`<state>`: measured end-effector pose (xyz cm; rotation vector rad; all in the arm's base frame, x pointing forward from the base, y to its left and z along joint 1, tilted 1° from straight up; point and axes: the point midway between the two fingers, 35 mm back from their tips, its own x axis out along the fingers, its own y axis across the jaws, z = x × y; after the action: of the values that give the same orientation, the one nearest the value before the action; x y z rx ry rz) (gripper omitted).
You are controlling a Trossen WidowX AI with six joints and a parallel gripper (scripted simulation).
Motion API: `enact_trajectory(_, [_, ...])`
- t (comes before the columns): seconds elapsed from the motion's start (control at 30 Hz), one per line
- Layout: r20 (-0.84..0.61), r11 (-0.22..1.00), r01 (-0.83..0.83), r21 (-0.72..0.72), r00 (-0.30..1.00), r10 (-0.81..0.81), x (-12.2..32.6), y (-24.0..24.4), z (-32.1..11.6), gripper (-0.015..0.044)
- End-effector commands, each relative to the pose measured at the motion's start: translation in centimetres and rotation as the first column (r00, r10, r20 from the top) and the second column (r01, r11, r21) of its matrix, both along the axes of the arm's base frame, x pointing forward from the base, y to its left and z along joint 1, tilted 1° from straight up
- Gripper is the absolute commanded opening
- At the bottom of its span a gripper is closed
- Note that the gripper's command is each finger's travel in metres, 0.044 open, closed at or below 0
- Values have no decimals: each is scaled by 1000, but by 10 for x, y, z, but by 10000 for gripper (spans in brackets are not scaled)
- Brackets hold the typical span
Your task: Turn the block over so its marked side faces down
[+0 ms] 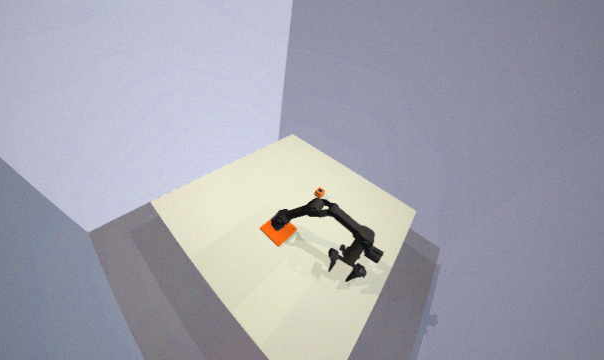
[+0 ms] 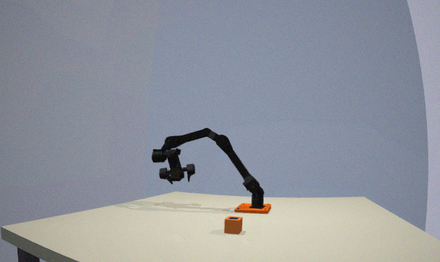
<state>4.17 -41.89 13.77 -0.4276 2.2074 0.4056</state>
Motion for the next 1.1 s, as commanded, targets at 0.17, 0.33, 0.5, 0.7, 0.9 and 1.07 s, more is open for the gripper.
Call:
enact_trajectory(0.17, [226,991,30,-131,974,0,135,51,-3,440])
enact_trajectory(0.33, [370,985,77,-157,929,-14,211,105,-2,440])
enact_trajectory(0.5, [496,983,131,-131,867,-49,272,175,0,440])
enact_trajectory(0.7, [593,986,154,-65,801,-86,319,270,5,440])
enact_trajectory(0.9, [646,976,214,51,738,-196,345,367,9,440])
enact_trajectory(1.07, [640,949,269,163,703,-309,349,452,13,440])
